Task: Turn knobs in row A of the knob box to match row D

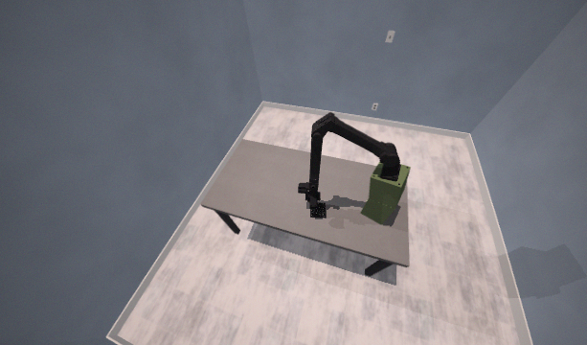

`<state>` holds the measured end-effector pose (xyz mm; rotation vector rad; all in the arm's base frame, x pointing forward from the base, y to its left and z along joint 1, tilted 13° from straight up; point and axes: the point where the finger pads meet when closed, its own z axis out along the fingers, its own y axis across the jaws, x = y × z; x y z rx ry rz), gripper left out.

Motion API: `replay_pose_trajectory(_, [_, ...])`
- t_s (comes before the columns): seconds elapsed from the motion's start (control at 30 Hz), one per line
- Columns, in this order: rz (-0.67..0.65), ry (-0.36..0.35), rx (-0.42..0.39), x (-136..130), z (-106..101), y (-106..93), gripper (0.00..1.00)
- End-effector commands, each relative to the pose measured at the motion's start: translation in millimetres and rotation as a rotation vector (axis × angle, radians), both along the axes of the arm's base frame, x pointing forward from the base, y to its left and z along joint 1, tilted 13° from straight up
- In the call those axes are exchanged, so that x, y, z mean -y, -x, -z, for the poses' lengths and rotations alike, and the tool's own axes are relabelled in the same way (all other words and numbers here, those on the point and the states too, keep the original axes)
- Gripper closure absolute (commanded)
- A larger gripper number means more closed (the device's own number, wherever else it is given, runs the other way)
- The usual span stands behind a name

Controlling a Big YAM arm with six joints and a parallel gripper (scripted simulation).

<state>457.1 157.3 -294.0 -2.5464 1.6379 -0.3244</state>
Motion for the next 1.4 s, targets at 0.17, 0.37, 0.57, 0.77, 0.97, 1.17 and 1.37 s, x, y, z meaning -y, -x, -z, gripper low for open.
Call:
replay_pose_trajectory(0.17, [-0.006, -0.002, 0.001, 3.2, 9.3, -3.6, 0.81])
replay_pose_trajectory(0.37, [-0.008, -0.001, -0.001, 2.8, 12.7, -2.9, 0.81])
replay_pose_trajectory(0.57, [-0.008, -0.003, 0.006, 1.9, 9.5, -6.0, 0.81])
replay_pose_trajectory(0.77, [-0.008, -0.003, 0.005, 2.0, 9.6, -5.8, 0.81])
replay_pose_trajectory(0.97, [-0.008, -0.003, 0.005, 2.0, 9.6, -5.8, 0.81])
replay_pose_trajectory(1.17, [-0.008, -0.003, 0.005, 2.0, 9.6, -5.8, 0.81])
replay_pose_trajectory(1.37, [-0.008, -0.003, 0.005, 2.0, 9.6, -5.8, 0.81])
